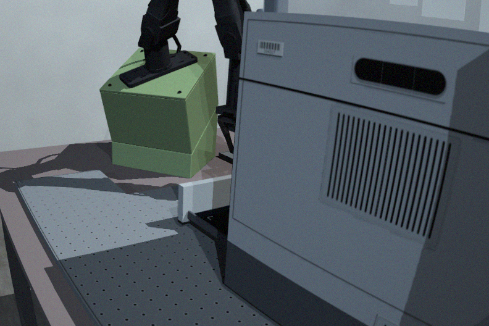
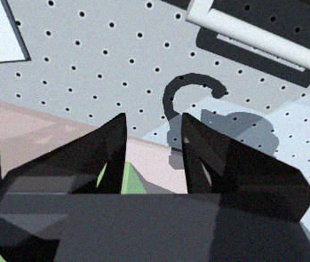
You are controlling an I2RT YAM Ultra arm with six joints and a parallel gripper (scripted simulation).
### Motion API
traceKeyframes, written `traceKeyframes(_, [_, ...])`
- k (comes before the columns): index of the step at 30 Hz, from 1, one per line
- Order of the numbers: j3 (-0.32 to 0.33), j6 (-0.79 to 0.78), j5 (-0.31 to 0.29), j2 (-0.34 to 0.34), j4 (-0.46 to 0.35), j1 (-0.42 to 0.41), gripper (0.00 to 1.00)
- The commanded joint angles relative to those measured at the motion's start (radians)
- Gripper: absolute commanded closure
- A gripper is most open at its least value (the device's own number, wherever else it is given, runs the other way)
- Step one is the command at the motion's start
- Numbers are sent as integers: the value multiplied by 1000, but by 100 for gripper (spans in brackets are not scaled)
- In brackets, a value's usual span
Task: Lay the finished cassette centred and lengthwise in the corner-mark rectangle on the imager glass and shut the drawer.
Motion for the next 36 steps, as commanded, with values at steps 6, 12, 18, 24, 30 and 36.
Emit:
traceKeyframes(6, [67,17,25,82,24,97,65])
traceKeyframes(12, [118,106,33,166,-2,181,65])
traceKeyframes(18, [184,190,39,250,-16,260,65])
traceKeyframes(24, [239,245,42,310,-35,310,65])
traceKeyframes(30, [319,318,39,390,-62,378,65])
traceKeyframes(36, [416,386,36,475,-101,440,65])
